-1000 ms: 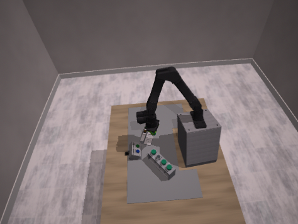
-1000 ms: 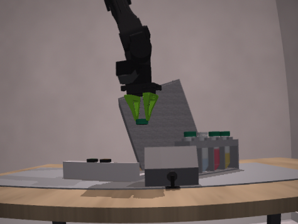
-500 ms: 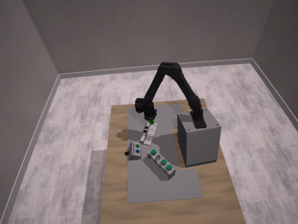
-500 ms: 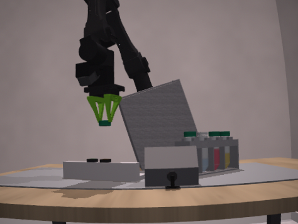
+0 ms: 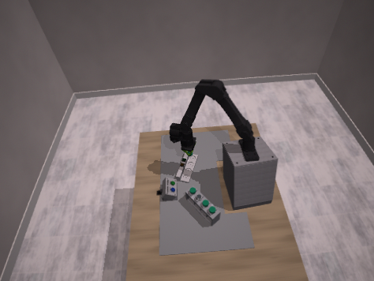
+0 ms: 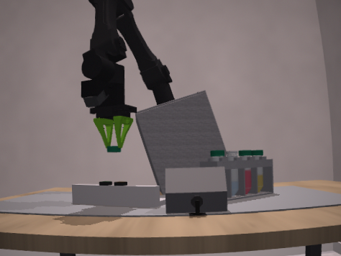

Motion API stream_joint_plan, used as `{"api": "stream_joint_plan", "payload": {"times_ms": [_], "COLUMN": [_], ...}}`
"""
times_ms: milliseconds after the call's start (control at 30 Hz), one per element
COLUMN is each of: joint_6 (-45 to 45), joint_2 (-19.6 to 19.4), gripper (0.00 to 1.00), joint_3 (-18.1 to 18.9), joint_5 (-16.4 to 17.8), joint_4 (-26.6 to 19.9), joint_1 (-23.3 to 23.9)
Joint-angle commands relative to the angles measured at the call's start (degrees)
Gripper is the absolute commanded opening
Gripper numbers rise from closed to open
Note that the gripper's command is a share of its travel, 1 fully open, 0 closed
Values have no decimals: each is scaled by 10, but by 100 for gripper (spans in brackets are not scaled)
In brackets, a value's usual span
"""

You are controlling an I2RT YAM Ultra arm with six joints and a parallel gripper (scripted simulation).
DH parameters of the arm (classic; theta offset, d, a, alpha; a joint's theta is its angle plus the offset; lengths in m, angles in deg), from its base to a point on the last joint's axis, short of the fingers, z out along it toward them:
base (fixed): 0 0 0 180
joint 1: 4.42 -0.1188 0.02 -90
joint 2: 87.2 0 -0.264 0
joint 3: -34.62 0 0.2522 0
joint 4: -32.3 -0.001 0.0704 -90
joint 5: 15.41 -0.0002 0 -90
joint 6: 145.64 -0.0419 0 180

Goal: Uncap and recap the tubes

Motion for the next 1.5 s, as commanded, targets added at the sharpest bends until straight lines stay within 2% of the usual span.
{"api": "stream_joint_plan", "payload": {"times_ms": [0, 233, 333, 667, 1467], "joint_6": [12, 28, 30, 52, 55], "joint_2": [-18, -84, -93, -189, -190], "gripper": [0, 0, 0, 0, 0], "joint_3": [2, 12, 15, 50, 49], "joint_5": [1, 3, 4, 7, 7], "joint_4": [38, 98, 105, 171, 173], "joint_1": [3, 19, 21, 42, 45]}}
